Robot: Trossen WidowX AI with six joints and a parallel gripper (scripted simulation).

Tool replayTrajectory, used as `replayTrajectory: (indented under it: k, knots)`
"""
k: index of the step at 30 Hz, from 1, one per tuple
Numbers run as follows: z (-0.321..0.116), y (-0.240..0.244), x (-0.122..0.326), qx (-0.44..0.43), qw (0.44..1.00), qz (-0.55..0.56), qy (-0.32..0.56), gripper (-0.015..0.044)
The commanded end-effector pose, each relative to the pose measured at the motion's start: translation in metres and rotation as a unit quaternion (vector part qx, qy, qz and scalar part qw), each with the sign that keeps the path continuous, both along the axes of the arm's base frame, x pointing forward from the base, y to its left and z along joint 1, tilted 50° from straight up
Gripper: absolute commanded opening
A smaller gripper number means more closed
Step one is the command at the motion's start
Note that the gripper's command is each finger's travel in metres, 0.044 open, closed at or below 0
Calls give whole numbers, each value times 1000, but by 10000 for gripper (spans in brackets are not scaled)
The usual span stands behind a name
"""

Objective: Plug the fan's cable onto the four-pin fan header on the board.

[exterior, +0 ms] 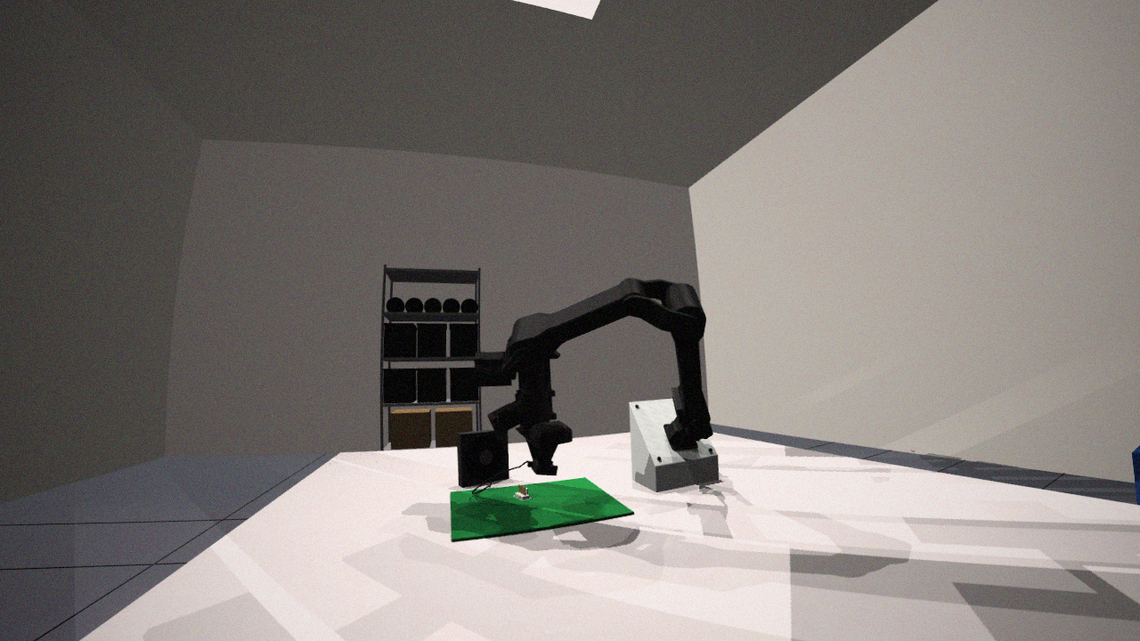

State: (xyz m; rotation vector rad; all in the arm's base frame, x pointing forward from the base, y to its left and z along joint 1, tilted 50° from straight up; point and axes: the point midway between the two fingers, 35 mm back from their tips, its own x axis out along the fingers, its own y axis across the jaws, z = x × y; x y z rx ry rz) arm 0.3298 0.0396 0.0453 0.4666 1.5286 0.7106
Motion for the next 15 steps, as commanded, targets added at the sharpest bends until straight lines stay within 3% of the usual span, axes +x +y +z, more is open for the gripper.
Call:
replayTrajectory:
  k: [1, 15]
  knots:
    - [-1, -2, 0, 3, 997, -59, 48, 0]
    - [-3, -5, 0, 6, 949, -232, 211, 0]
